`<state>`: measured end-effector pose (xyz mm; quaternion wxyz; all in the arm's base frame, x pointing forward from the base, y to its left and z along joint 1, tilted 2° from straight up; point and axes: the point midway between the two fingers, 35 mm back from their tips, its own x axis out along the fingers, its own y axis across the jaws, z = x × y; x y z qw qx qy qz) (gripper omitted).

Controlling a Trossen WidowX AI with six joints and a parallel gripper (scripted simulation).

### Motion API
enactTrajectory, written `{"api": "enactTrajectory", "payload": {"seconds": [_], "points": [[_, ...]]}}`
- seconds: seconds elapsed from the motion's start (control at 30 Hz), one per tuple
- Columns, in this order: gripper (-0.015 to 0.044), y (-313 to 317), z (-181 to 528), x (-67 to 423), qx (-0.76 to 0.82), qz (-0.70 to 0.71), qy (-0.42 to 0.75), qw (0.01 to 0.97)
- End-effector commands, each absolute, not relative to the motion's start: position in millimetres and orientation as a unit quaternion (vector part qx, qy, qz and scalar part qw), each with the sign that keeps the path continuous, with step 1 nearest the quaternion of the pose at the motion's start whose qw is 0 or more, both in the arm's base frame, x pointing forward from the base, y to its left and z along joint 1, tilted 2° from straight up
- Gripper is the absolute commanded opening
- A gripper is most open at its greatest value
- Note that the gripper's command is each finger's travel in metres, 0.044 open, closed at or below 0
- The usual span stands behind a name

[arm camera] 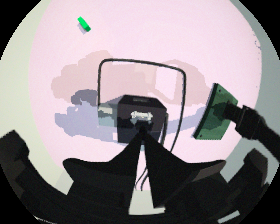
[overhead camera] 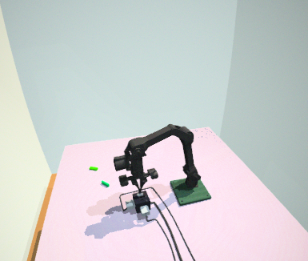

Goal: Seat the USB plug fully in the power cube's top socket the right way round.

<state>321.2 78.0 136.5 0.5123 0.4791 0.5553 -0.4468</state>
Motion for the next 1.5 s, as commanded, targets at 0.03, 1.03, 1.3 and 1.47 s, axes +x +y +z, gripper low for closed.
{"api": "enactTrajectory", "payload": {"seconds": [0.03,1.03,1.3,1.47], "points": [[0.0000,78.7,136.6,321.4,0.480,-0.443,0.557,0.513],[0.0000,78.7,133.0,321.4,0.480,-0.443,0.557,0.513],[0.0000,78.7,132.1,321.4,0.480,-0.443,0.557,0.513],[0.0000,78.7,131.5,321.4,0.480,-0.443,0.557,0.513]]}}
